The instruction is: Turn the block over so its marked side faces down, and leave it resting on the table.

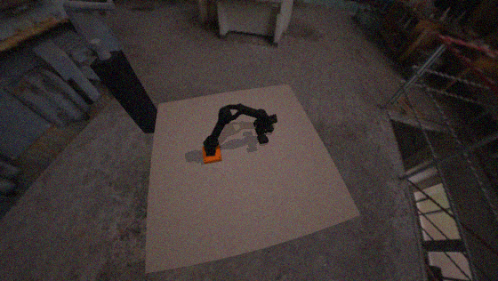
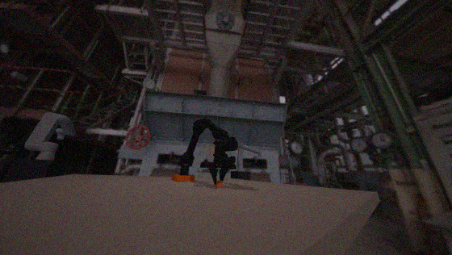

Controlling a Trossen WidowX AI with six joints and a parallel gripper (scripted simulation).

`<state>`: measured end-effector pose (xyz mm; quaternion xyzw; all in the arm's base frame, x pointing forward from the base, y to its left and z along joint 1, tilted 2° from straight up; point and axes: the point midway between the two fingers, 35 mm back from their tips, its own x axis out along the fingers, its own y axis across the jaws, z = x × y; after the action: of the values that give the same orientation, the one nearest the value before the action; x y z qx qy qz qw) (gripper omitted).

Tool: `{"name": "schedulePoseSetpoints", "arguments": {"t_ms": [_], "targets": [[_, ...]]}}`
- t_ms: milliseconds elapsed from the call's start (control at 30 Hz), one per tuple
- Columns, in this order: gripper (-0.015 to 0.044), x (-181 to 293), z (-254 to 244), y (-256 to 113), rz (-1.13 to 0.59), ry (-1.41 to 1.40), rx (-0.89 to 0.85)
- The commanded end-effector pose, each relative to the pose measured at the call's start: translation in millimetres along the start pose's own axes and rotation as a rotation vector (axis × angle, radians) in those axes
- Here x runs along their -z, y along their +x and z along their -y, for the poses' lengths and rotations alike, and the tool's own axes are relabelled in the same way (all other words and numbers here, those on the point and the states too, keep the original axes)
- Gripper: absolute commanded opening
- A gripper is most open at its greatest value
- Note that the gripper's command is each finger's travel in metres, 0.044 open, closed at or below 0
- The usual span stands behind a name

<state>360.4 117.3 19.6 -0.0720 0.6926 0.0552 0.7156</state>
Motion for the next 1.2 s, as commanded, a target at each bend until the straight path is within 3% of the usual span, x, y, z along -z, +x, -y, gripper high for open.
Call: {"name": "schedulePoseSetpoints", "arguments": {"t_ms": [0, 400, 600, 1167], "targets": [[0.0098, 0, 0, 1, 0.000, -0.002, -0.003], [0.0000, 0, 0, -1, 0.000, -0.002, -0.003], [0.0000, 0, 0, -29, 0.000, -0.002, -0.003], [0.0000, -3, -1, -21, 0.185, -0.008, -0.001]]}}
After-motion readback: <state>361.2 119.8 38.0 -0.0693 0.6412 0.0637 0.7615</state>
